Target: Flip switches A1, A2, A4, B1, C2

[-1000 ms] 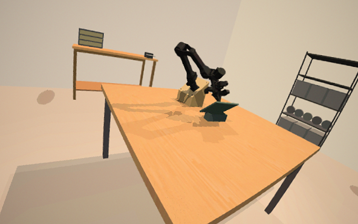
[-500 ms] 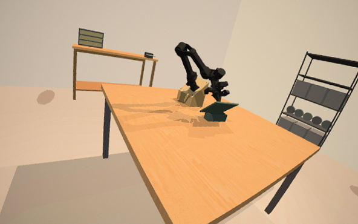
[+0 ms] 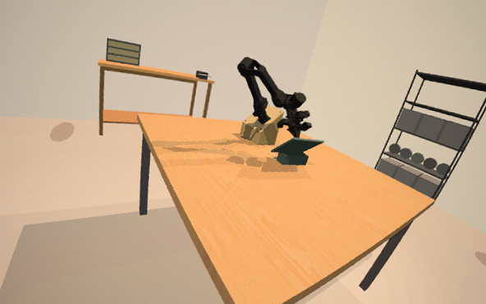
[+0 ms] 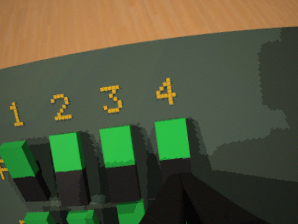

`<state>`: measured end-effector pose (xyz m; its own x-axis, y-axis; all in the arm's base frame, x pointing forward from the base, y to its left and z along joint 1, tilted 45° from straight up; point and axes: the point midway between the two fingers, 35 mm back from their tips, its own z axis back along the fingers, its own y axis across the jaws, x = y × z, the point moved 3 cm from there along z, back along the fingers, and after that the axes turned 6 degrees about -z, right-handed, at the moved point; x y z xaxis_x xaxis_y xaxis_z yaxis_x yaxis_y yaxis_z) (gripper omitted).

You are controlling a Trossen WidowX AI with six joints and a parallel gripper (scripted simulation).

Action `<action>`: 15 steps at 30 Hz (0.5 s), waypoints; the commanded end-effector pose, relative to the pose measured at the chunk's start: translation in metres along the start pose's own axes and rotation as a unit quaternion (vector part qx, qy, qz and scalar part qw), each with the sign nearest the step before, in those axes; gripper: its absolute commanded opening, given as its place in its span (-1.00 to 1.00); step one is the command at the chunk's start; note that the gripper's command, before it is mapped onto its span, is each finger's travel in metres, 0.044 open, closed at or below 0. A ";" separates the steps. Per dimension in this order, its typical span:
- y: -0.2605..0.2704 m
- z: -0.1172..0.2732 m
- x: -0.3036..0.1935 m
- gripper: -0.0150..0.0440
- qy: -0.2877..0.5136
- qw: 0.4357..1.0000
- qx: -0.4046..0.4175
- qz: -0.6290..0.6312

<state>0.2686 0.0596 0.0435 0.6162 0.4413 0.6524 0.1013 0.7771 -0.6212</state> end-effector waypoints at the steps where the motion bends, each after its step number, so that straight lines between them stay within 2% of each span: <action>1: 0.001 -0.001 0.000 -0.49 0.000 1.000 0.002 0.002; 15: 0.001 -0.002 0.000 -0.49 0.000 1.000 0.002 0.002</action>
<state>0.2699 0.0587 0.0425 0.6165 0.4417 0.6518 0.1011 0.7766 -0.6218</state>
